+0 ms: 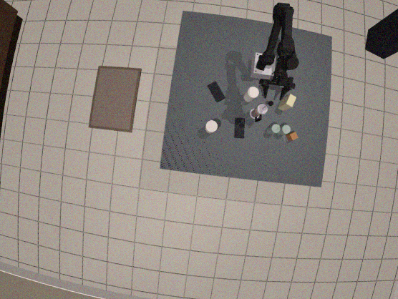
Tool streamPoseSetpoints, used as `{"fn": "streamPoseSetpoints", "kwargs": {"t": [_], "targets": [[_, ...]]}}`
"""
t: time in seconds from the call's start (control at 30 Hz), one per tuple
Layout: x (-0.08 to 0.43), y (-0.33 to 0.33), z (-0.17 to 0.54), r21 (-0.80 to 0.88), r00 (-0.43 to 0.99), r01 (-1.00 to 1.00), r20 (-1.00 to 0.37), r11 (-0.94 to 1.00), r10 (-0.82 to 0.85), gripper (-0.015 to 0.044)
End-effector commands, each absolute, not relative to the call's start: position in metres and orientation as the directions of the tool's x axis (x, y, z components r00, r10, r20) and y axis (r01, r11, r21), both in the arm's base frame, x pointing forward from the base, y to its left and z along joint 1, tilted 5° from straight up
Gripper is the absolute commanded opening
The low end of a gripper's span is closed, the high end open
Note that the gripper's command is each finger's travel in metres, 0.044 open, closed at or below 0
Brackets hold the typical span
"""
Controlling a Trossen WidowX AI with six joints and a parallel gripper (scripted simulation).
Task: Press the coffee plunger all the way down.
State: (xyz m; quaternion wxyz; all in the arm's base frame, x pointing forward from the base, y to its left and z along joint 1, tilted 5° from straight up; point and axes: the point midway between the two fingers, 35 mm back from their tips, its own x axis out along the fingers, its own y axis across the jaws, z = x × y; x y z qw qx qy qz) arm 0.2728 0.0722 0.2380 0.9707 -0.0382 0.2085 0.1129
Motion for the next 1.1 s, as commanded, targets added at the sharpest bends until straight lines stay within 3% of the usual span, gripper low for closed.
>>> {"fn": "streamPoseSetpoints", "kwargs": {"t": [0.0,0.53,0.93,1.07], "targets": [[0.279,0.073,0.232,-0.026,0.885,-0.233,-0.419,0.972,0.202,0.0440],[0.298,0.078,0.222,-0.026,0.886,-0.234,-0.418,0.972,0.202,0.0440],[0.298,0.078,0.222,-0.026,0.886,-0.234,-0.418,0.972,0.202,0.0125],[0.298,0.078,0.222,-0.026,0.886,-0.234,-0.418,0.972,0.202,0.0114]]}}
